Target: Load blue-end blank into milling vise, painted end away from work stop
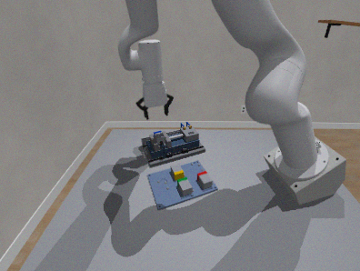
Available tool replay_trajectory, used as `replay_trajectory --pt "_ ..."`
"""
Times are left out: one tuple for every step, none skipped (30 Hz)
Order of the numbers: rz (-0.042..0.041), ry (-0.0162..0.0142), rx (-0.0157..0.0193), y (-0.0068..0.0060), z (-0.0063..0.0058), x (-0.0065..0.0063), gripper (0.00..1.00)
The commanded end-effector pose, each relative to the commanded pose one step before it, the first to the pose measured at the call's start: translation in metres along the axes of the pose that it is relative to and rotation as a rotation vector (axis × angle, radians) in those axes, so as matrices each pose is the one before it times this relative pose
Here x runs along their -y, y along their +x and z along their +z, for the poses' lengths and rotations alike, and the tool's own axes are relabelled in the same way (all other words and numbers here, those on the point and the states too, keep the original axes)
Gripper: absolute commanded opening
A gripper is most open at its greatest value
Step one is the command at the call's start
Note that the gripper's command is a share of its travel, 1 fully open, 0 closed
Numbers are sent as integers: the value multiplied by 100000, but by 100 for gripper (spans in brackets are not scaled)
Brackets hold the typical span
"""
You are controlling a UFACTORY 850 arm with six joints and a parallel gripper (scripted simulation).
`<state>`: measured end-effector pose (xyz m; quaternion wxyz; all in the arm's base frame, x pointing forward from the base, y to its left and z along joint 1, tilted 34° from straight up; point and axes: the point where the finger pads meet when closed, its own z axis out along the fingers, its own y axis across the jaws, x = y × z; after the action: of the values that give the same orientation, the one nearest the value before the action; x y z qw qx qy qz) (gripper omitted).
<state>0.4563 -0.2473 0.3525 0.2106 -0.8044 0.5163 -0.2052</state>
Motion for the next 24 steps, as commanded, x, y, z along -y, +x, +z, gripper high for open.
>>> replay_trajectory --pt "-45 76 -137 55 33 48 100" --pt "0 0 0 0 27 0 100" --pt "0 0 0 0 27 0 100" --pt "0 0 0 0 27 0 100" --pt "0 0 0 0 27 0 100" --pt "0 0 0 0 27 0 100" --pt "0 0 0 0 27 0 100" --pt "0 0 0 0 0 0 100" --pt "0 0 0 0 0 0 100" --pt "0 0 0 0 0 0 100" --pt "0 0 0 0 0 0 100" --pt "0 0 0 0 0 0 100" --pt "0 0 0 0 0 0 100" --pt "0 0 0 0 0 0 100" --pt "0 -1 0 0 8 0 100" --pt "0 0 0 0 13 0 100" --pt "0 0 0 0 13 0 100" --pt "0 0 0 0 13 0 100" --pt "0 0 0 0 13 0 100" --pt "0 0 0 0 13 0 100" --pt "0 0 0 0 13 0 100" --pt "0 0 0 0 13 0 100" --pt "0 0 0 0 13 0 100" --pt "0 0 0 0 13 0 100"
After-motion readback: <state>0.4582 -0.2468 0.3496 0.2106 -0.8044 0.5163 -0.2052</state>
